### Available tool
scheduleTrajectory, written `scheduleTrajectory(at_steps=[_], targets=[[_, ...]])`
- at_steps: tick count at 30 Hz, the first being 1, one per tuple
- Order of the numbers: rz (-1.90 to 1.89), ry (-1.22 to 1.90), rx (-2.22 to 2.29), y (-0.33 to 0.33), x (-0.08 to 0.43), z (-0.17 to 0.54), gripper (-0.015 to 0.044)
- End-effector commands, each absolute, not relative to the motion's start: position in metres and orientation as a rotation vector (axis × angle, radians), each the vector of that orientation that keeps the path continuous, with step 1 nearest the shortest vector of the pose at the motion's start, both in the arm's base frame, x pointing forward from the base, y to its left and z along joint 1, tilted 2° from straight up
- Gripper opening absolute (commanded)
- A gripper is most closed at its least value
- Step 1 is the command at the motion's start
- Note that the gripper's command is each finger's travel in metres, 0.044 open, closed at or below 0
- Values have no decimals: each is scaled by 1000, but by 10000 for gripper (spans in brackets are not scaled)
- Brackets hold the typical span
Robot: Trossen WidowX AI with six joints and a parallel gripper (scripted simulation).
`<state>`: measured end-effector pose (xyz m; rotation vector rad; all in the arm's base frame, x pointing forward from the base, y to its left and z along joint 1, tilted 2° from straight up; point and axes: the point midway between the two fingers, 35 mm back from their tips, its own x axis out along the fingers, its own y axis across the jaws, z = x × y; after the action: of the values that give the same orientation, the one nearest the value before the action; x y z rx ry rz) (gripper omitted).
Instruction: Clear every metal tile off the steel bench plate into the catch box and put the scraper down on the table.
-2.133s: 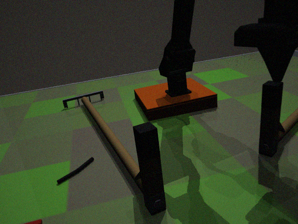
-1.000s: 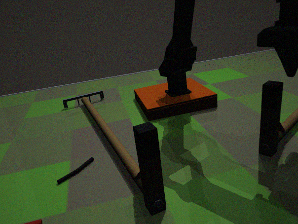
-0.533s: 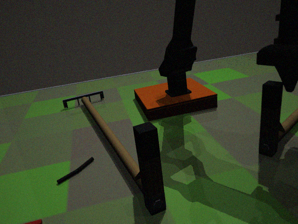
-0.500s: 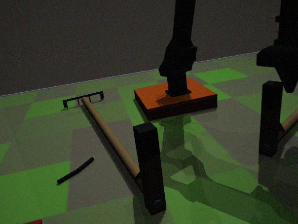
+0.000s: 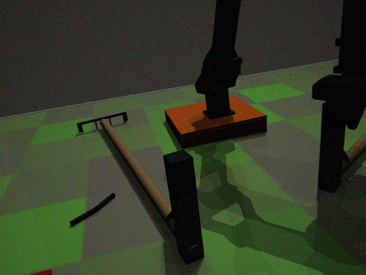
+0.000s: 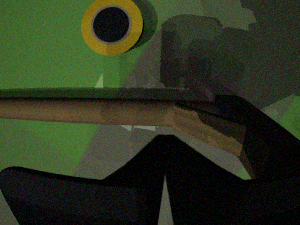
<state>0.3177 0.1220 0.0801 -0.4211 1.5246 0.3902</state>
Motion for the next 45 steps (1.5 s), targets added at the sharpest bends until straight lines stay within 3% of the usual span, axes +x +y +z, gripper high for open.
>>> scheduleTrajectory(at_steps=[1,45], targets=[[395,1522,-420,121,319,79,0],[392,1520,-423,86,343,80,0]])
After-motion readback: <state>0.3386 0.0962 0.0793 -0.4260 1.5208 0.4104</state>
